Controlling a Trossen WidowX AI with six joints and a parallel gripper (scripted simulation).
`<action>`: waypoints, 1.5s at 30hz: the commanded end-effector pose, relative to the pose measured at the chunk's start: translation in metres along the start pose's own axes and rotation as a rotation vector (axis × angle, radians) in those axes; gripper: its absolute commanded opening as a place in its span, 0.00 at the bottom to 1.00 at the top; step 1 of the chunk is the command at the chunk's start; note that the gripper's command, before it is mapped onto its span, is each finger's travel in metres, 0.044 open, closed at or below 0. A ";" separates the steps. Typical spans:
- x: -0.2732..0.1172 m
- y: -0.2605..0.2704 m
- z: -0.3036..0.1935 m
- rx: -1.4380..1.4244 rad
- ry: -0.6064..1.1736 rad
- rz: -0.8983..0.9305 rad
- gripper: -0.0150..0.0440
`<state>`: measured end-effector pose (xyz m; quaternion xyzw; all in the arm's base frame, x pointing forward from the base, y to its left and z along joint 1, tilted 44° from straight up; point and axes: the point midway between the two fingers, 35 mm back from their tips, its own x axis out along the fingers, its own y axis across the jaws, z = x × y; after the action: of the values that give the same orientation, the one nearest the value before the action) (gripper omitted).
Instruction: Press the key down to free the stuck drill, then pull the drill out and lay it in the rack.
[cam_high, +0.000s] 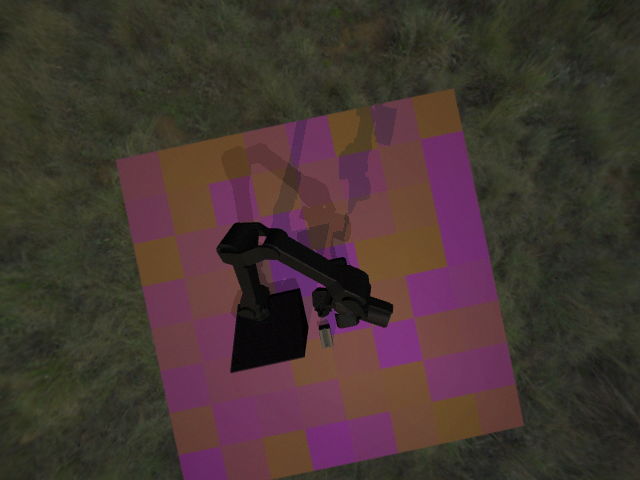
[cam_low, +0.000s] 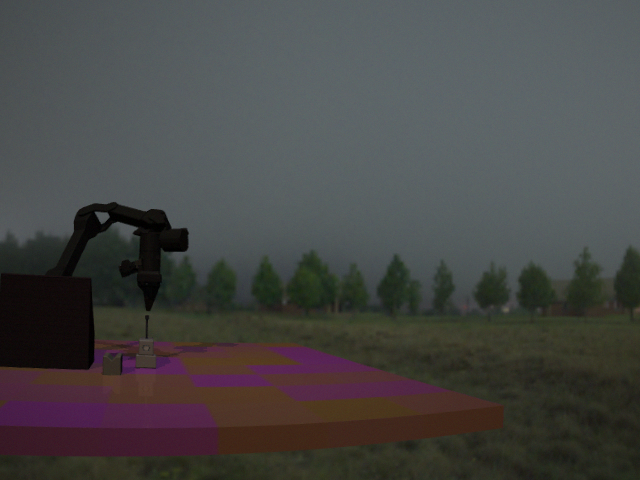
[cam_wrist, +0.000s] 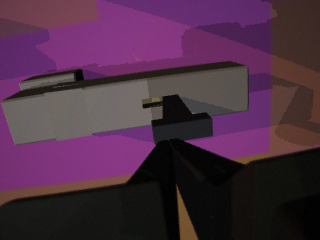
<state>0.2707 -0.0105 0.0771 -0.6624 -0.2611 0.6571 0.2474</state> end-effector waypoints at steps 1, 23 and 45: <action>0.000 -0.008 0.002 0.011 -0.006 -0.027 0.25; 0.014 -0.011 0.004 0.011 -0.005 -0.028 0.25; 0.013 -0.009 0.007 0.011 -0.006 -0.028 0.25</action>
<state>0.2651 0.0036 0.0752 -0.6586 -0.2659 0.6549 0.2583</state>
